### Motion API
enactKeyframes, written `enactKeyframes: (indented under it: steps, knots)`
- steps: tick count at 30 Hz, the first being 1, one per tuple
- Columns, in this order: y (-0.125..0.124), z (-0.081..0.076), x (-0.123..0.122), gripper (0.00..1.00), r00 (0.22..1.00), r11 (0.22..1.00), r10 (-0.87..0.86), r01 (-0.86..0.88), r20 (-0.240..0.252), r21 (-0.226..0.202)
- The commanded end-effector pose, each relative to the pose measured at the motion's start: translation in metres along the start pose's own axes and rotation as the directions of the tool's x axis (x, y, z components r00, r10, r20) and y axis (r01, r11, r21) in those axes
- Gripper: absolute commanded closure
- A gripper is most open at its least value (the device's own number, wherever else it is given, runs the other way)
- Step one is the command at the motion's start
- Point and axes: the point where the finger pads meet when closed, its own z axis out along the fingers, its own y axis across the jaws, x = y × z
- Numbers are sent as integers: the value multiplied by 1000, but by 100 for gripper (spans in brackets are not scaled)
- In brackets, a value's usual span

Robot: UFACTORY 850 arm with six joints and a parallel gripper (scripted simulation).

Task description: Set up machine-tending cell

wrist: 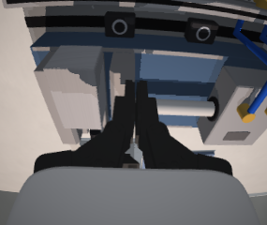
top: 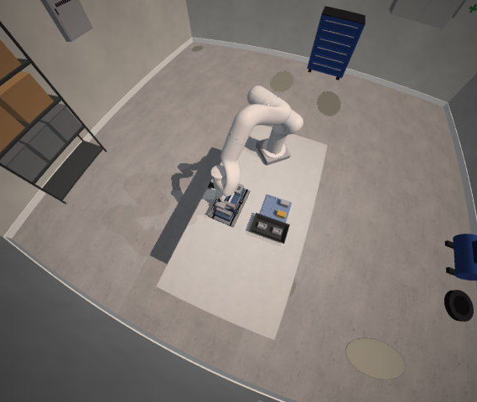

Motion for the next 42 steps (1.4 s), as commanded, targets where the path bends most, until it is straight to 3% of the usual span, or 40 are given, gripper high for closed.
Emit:
enactKeyframes:
  steps: [1,9,23,33,42]
  knots:
    - [-1,-4,0,100,1000,1000,0,0,-1,2]
    - [-1,-15,0,100,1000,1000,0,0,-1,2]
    - [-1,-58,0,100,1000,1000,0,0,-1,2]
    - [-1,-74,0,100,1000,1000,0,0,-1,2]
    - [-1,-78,0,100,1000,1000,0,0,-1,2]
